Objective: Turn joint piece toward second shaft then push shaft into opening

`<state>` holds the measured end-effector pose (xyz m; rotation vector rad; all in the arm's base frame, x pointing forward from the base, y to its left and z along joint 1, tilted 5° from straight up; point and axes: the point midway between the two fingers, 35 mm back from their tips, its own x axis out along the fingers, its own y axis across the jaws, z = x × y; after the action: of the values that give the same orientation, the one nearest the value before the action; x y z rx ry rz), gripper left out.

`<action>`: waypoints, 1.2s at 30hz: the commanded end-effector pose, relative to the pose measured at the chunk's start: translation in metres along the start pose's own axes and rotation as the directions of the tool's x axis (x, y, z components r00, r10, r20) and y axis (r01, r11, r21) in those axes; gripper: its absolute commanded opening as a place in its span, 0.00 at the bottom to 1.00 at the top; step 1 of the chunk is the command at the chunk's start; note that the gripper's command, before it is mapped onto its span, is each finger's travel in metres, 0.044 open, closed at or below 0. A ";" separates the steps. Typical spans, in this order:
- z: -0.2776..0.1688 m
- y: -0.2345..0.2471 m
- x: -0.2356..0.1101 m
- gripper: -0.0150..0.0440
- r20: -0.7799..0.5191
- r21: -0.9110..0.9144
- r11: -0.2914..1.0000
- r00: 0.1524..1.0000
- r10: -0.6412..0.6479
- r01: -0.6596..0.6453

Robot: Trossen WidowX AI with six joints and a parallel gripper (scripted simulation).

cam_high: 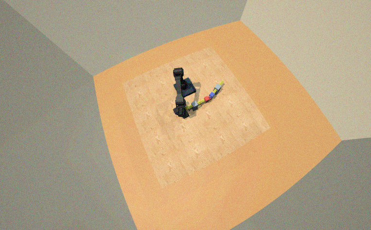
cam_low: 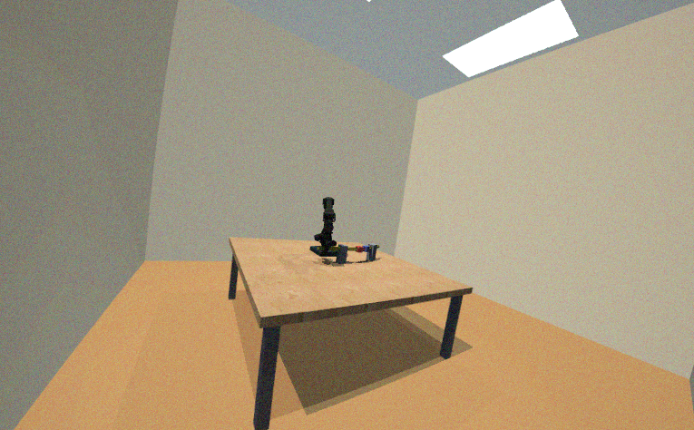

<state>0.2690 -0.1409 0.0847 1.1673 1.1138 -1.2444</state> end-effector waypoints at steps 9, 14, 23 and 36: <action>-0.019 0.000 0.001 0.25 0.001 0.002 1.000 1.000 0.002 -0.002; -0.027 0.000 0.001 0.25 0.000 0.002 1.000 1.000 0.002 -0.002; -0.041 0.000 0.001 0.25 -0.002 0.002 1.000 1.000 0.002 -0.002; -0.043 0.000 0.000 0.25 0.000 0.002 1.000 1.000 0.000 0.000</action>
<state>0.2700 -0.0986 0.0806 1.1702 1.1109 -1.2470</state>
